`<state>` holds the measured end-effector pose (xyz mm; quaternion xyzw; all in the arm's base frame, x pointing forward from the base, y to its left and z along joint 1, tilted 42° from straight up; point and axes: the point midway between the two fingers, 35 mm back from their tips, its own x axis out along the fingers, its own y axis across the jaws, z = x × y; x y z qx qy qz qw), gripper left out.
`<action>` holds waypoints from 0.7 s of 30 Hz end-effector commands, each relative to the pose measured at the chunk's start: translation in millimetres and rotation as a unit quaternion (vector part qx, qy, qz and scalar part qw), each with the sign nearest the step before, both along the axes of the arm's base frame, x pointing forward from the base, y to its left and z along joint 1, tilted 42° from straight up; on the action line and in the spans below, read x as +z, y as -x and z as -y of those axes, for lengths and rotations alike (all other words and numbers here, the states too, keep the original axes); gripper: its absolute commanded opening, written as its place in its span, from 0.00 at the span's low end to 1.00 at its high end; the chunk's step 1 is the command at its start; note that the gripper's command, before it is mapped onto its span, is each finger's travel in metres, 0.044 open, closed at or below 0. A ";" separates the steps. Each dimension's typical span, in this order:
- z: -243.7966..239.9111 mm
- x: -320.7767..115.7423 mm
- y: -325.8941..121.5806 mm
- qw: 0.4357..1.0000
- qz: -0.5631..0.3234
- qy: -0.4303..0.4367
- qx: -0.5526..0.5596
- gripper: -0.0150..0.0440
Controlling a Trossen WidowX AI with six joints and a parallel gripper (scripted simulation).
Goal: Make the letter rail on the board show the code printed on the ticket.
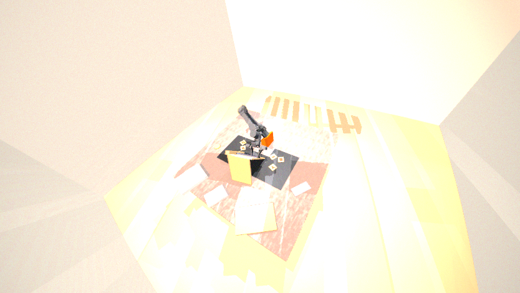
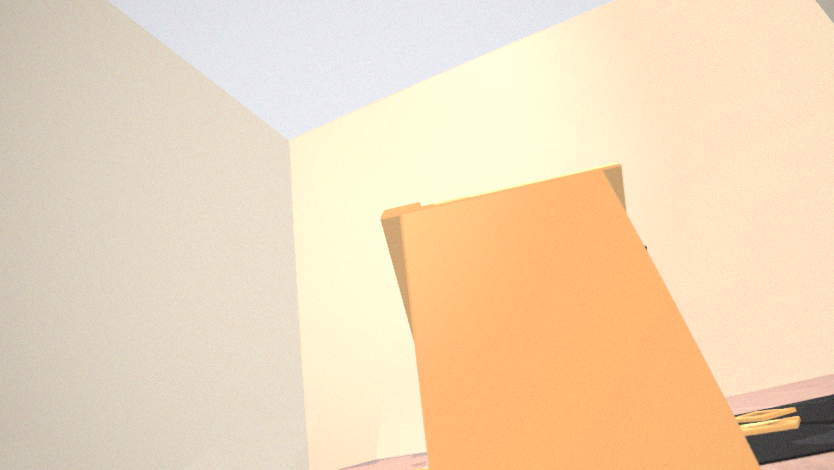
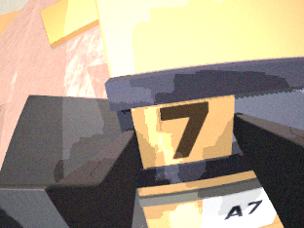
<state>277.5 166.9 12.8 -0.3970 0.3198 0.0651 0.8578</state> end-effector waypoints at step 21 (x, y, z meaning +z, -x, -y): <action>9.2 11.9 -5.7 1.000 0.001 -0.002 0.002 0.25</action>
